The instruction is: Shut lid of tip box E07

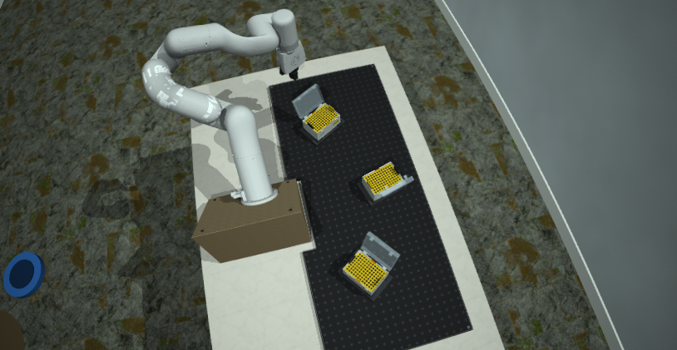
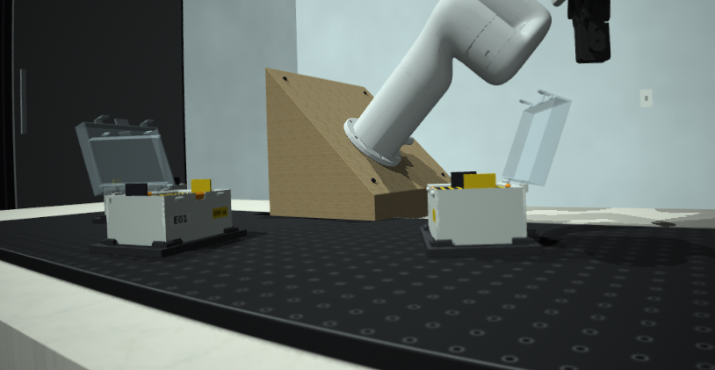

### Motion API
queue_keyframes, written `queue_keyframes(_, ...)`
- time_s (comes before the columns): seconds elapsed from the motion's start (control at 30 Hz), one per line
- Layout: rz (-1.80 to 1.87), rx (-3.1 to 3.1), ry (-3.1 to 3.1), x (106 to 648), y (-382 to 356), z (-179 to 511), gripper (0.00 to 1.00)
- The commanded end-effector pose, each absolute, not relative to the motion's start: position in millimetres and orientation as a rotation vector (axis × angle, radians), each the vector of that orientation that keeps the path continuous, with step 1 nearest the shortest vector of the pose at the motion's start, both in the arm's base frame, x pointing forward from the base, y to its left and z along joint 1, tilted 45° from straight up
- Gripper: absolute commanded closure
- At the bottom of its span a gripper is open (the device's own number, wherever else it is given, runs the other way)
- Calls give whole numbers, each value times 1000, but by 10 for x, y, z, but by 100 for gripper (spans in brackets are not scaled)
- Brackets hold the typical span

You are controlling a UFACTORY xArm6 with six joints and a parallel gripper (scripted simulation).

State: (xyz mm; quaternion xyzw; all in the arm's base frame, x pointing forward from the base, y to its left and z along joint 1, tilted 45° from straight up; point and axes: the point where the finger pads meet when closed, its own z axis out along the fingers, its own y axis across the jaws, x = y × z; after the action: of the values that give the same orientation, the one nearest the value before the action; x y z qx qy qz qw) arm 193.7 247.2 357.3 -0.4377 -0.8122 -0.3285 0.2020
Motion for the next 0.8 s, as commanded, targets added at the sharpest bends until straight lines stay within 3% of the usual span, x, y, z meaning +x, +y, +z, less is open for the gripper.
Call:
queue_keyframes(0.0, -920, -1222, -2269, 1938, 2509, 3547, 100)
queue_keyframes(0.77, -921, -1222, -2269, 1924, 2759, 3302, 100)
